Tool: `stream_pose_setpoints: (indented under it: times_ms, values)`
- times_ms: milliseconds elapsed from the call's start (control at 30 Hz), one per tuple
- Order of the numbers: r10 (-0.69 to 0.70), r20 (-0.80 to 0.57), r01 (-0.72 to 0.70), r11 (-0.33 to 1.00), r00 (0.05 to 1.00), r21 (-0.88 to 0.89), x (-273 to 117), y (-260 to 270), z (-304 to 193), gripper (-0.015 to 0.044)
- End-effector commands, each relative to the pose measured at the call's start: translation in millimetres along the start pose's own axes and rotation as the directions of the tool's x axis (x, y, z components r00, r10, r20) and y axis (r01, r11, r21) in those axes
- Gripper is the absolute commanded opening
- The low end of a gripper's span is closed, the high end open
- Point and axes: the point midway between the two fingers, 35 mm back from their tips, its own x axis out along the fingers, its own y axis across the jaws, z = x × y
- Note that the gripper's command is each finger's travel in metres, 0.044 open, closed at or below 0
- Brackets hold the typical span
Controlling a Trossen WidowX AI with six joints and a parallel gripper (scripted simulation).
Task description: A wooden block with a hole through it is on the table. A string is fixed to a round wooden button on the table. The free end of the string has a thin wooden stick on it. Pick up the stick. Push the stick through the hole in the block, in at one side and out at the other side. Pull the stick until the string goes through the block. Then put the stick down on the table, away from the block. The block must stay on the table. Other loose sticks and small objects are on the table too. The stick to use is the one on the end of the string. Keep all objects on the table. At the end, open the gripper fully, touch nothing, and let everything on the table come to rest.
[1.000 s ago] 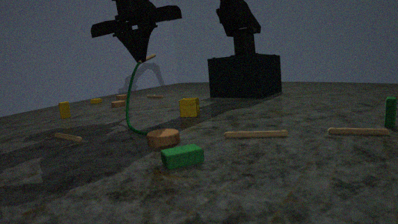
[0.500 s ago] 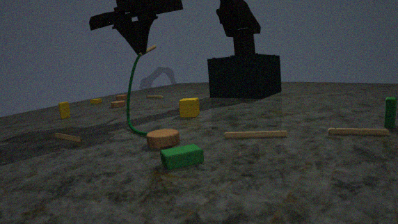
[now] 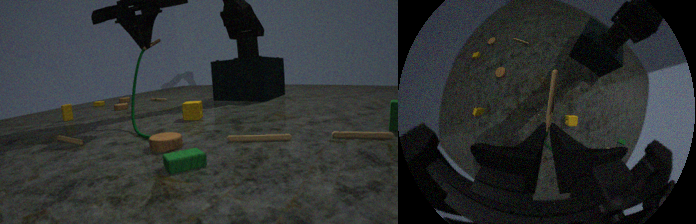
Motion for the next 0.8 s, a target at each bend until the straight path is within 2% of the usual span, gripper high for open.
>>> stream_pose_setpoints:
  times_ms: [0,300,567,767]
  values:
    - [-0.004,0.011,0.004,1.000,1.000,0.028,-2,0,-1,0.0000]
    - [-0.104,-0.009,0.101,0.933,0.995,0.346,-5,15,-9,0.0000]
    - [-0.106,-0.009,0.103,0.932,0.994,0.347,-5,16,-10,0.0000]
    - [-0.109,-0.011,0.110,0.979,0.994,0.169,-5,16,-10,0.0000]
